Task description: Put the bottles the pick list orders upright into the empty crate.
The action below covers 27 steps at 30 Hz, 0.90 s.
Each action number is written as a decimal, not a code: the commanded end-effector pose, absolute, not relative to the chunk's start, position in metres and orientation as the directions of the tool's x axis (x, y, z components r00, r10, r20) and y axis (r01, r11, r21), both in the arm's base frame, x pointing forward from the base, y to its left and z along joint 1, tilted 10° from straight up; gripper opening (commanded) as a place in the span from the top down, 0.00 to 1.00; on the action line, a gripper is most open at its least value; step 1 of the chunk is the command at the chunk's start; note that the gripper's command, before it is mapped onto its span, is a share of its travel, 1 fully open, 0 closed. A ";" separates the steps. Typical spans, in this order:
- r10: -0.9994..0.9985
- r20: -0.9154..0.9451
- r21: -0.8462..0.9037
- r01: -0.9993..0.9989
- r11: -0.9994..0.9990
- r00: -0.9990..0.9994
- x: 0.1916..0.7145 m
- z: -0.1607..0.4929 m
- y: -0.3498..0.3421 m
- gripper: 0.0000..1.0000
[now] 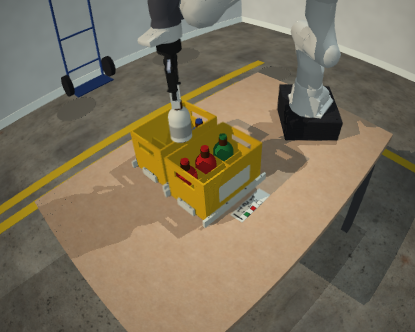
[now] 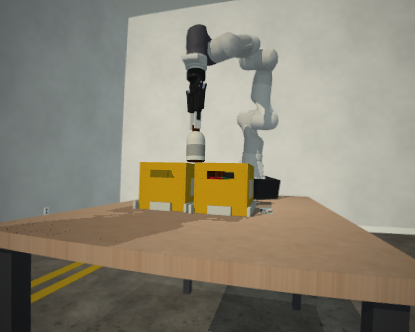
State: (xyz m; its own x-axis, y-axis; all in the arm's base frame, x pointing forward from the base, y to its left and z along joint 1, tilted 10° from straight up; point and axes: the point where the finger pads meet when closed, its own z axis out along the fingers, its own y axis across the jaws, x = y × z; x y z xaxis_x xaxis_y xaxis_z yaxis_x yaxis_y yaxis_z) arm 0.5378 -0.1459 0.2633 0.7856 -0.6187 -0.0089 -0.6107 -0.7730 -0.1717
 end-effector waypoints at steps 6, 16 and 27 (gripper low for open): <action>-0.628 0.007 -0.178 -0.617 -0.766 0.778 0.532 0.270 -0.135 1.00; -0.628 0.007 -0.178 -0.617 -0.766 0.778 0.521 0.270 -0.123 1.00; -0.628 0.007 -0.178 -0.617 -0.766 0.778 0.506 0.270 -0.107 1.00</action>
